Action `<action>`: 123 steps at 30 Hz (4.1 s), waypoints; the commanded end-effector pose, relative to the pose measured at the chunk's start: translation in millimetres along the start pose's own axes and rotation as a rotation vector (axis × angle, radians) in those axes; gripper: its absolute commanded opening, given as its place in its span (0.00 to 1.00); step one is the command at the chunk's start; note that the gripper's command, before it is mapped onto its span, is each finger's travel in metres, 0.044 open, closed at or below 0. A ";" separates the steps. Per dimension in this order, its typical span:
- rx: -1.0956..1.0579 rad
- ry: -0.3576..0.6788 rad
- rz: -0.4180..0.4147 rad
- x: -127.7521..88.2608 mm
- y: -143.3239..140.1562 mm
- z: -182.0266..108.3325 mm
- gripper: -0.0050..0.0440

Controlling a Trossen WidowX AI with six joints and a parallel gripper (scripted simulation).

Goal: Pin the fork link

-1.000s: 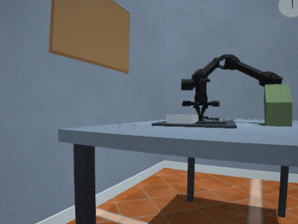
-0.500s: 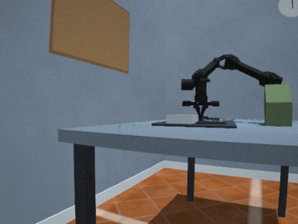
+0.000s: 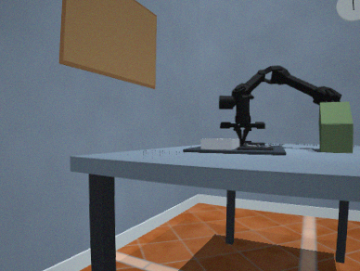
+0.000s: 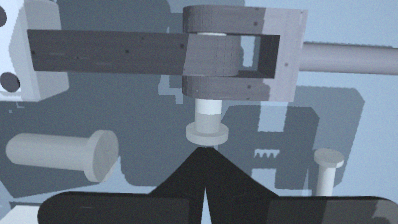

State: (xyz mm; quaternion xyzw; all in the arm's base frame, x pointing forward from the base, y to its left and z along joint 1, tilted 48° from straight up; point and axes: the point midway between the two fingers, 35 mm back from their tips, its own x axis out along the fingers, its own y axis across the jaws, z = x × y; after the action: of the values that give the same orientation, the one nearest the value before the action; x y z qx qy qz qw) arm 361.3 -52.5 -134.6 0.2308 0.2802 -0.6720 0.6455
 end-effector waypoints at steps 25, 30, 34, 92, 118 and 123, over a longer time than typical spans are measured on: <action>0.005 -0.003 0.011 -3.4 2.7 2.7 0.00; 0.005 -0.003 0.011 -3.4 2.7 2.7 0.00; 0.005 -0.003 0.011 -3.4 2.7 2.7 0.00; 0.013 -0.002 0.017 -5.9 4.3 16.8 0.00; 0.016 -0.002 0.017 -6.1 4.5 21.4 0.00; 0.016 -0.002 0.017 -6.1 4.5 21.4 0.00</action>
State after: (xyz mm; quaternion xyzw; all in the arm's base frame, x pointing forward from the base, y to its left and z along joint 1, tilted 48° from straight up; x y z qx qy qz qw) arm 360.4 -57.0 -129.6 0.2295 0.2876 -0.6689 0.6459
